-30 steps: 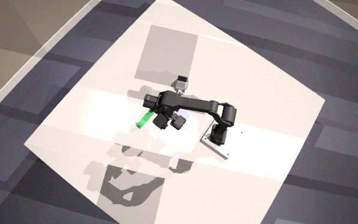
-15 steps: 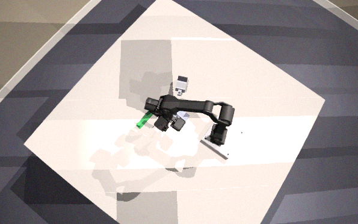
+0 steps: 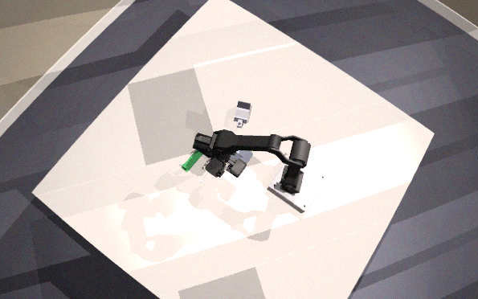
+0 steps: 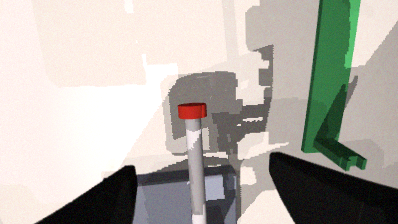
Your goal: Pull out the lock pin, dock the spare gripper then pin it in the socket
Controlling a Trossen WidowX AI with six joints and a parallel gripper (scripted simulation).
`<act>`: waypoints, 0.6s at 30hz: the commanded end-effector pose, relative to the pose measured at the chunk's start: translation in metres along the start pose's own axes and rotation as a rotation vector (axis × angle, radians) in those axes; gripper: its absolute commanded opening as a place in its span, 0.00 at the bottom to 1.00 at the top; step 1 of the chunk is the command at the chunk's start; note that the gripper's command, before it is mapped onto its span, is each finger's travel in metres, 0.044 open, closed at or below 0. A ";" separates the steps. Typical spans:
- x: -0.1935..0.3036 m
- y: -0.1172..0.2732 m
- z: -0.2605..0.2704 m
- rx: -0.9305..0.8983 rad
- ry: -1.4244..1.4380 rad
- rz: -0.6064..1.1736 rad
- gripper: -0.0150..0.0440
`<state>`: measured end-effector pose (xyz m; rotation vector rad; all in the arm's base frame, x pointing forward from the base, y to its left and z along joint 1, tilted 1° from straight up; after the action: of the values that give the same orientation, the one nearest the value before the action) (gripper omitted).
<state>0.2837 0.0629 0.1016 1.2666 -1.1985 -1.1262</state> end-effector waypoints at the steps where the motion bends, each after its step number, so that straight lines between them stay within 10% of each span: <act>1: -0.001 -0.007 0.001 -0.007 -0.004 -0.004 0.76; 18: -0.001 -0.035 0.002 -0.007 -0.004 -0.004 0.76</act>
<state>0.2848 0.0629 0.0723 1.2666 -1.1997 -1.1268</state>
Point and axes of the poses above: the point midway between the two fingers, 35 mm back from their tips, its own y axis back along the fingers, its own z axis across the jaws, x = y × z, the point moved 4 cm from there along y, back along the fingers, and after that the axes turned 10 degrees about y, right-handed, at the moved point
